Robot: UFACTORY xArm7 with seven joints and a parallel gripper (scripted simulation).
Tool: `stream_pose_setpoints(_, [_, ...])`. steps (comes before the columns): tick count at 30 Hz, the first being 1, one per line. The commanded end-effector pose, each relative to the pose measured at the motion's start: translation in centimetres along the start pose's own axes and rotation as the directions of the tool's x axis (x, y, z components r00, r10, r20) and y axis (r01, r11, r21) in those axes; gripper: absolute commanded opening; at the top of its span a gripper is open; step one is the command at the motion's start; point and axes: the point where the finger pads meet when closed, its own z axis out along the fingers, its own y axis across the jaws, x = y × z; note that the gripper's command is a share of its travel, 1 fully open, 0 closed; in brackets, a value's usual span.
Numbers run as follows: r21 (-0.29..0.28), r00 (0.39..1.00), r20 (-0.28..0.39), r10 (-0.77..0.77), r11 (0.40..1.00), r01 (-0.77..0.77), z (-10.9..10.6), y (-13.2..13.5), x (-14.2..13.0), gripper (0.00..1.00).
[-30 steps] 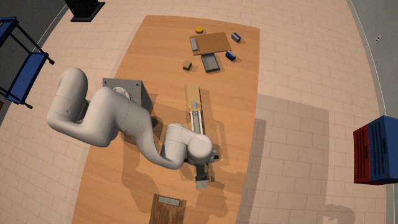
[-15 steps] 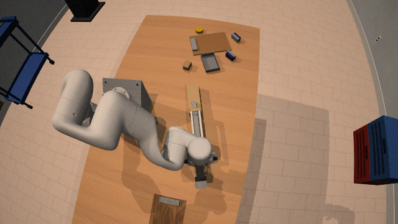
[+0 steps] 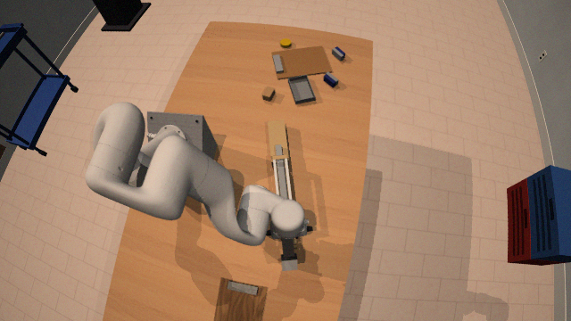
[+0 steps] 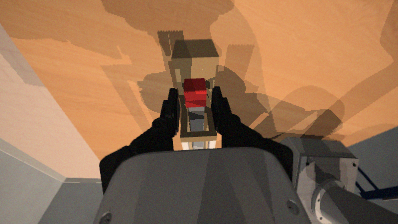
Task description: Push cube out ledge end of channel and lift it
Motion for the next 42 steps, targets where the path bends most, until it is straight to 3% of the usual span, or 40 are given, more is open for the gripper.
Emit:
stream_pose_setpoints(1, [0.003,1.0,-0.001,0.0,1.0,0.0,0.3,-0.1,0.0,0.43])
stream_pose_setpoints(8, [0.003,1.0,-0.001,0.0,1.0,0.0,1.4,-0.1,0.0,0.43])
stream_pose_setpoints(22, [0.003,1.0,-0.001,0.0,1.0,0.0,1.5,-0.1,0.0,0.43])
stream_pose_setpoints(23, [0.003,1.0,-0.001,0.0,1.0,0.0,1.5,-0.1,0.0,0.0])
stream_pose_setpoints(42, [0.003,1.0,-0.001,0.0,1.0,0.0,1.5,-0.1,0.0,0.0])
